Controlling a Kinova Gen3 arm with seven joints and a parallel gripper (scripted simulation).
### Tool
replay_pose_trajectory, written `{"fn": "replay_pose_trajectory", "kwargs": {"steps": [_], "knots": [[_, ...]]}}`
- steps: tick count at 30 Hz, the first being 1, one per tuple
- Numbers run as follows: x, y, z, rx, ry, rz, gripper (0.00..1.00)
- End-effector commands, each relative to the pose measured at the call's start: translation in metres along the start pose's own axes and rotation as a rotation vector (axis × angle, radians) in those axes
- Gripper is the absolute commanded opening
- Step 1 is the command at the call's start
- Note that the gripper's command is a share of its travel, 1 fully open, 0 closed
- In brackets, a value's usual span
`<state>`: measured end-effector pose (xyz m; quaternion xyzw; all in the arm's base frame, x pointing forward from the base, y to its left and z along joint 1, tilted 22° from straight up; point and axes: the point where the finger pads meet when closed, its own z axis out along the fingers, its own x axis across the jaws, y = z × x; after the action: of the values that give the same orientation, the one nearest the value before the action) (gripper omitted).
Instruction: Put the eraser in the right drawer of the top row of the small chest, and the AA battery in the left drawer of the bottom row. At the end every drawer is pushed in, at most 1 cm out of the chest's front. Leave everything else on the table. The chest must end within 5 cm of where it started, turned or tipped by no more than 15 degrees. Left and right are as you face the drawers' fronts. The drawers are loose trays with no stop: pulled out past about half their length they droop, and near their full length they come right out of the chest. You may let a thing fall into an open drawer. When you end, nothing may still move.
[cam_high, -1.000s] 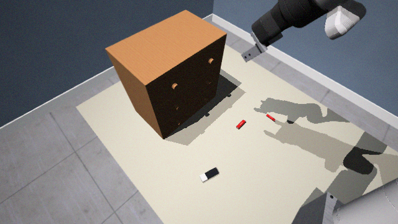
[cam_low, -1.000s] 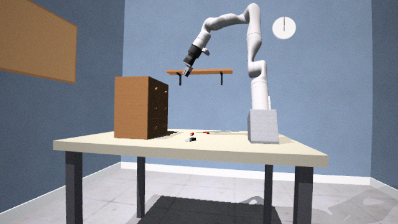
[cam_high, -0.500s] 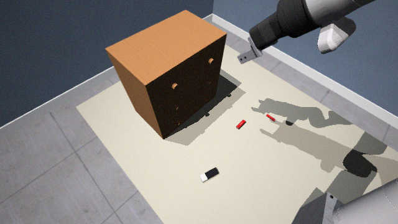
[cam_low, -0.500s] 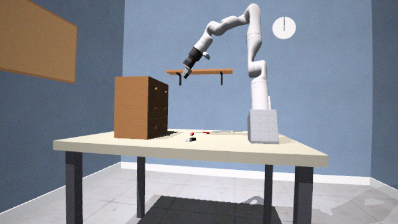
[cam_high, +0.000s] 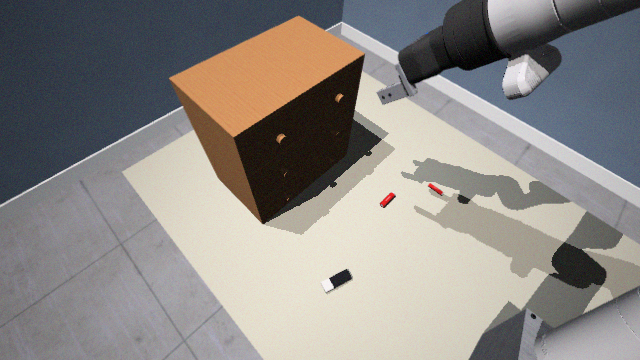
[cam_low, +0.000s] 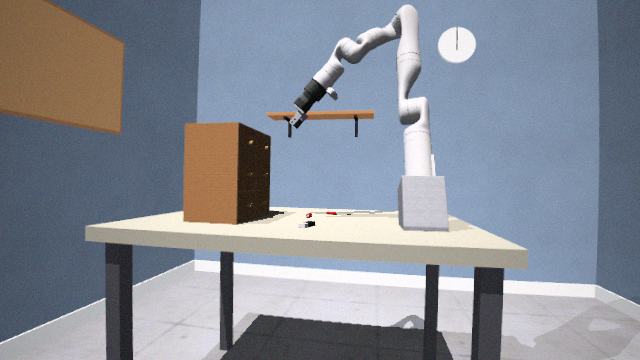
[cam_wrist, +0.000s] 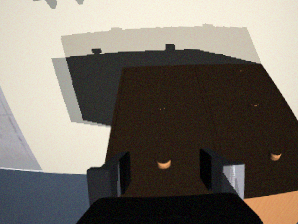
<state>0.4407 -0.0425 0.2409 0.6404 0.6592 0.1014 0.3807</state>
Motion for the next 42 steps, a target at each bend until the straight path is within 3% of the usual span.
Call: {"fn": "replay_pose_trajectory", "kwargs": {"steps": [1,42], "knots": [[0.0003,-0.0024,0.0017,-0.005,-0.002,0.004,1.00],[0.0009,-0.0043,0.0104,-0.060,0.000,0.004,1.00]]}}
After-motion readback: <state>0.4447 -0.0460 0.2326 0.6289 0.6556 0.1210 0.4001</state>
